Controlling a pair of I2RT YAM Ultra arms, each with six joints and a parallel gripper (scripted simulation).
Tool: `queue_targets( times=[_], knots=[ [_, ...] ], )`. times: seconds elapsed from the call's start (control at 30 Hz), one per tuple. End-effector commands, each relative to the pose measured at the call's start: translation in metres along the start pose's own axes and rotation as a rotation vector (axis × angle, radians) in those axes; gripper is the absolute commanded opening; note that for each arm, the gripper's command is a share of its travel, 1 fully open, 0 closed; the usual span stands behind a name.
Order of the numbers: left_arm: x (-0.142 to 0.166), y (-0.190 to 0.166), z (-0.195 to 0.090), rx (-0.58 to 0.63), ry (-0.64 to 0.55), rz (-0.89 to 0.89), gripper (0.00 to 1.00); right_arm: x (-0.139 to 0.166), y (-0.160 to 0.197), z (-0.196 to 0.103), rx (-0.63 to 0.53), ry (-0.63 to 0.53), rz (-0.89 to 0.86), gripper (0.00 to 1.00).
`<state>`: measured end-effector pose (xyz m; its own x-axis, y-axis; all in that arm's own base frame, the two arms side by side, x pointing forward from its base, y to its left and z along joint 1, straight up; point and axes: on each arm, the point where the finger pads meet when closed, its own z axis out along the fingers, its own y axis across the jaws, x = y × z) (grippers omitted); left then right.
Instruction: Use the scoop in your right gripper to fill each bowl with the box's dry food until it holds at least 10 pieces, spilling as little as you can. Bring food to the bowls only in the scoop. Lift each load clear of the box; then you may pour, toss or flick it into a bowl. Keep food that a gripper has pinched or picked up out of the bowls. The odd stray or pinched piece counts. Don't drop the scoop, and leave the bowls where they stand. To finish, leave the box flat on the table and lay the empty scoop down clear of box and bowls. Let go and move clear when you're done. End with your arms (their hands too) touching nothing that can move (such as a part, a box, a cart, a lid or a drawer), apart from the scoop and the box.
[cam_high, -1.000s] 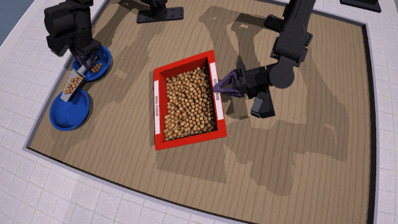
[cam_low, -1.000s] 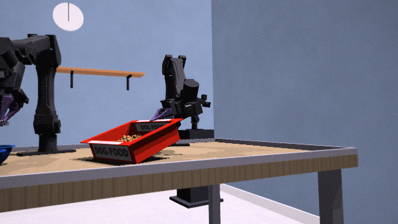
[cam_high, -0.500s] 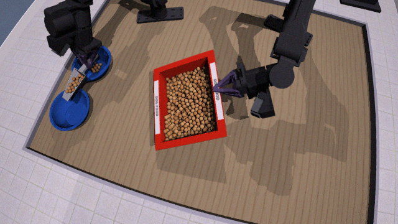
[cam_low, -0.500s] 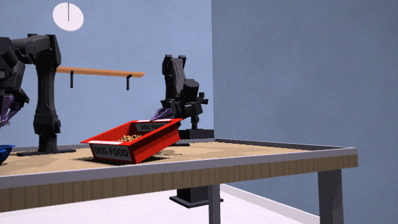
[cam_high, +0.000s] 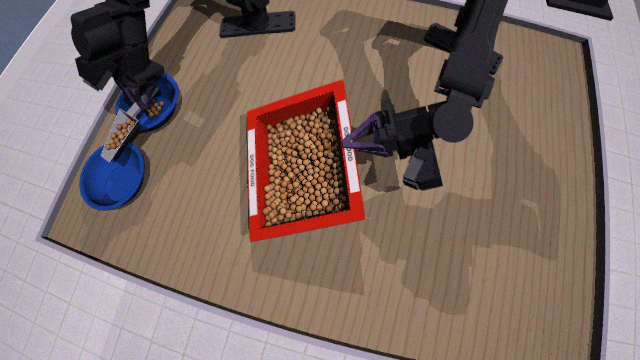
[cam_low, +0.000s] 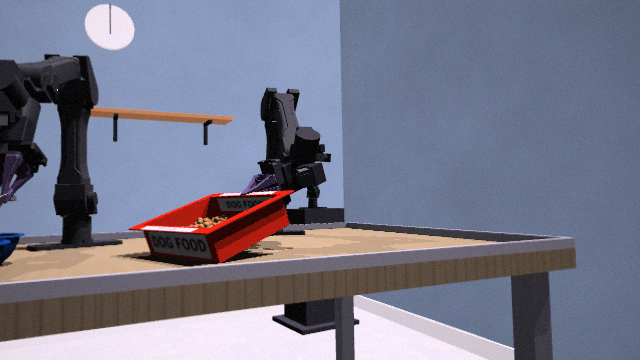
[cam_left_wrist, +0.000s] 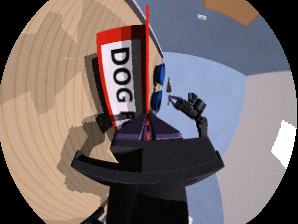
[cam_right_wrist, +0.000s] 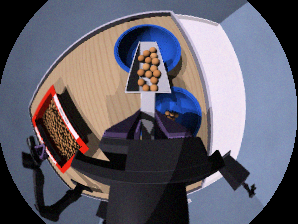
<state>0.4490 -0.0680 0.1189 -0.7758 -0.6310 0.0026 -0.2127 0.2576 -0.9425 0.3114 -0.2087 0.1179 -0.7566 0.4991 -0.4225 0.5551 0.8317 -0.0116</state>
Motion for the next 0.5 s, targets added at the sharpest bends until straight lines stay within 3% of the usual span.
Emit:
queue_targets(
  times=[0.0,0.47],
  knots=[
    [-0.01,-0.038,-0.01,0.071,-0.022,0.113,0.0,-0.015,0.005,-0.011,0.001,-0.044,-0.019,0.0],
    [-0.01,-0.038,-0.01,0.071,-0.022,0.113,0.0,-0.005,0.002,-0.002,0.0,-0.006,-0.012,0.0]
  ],
)
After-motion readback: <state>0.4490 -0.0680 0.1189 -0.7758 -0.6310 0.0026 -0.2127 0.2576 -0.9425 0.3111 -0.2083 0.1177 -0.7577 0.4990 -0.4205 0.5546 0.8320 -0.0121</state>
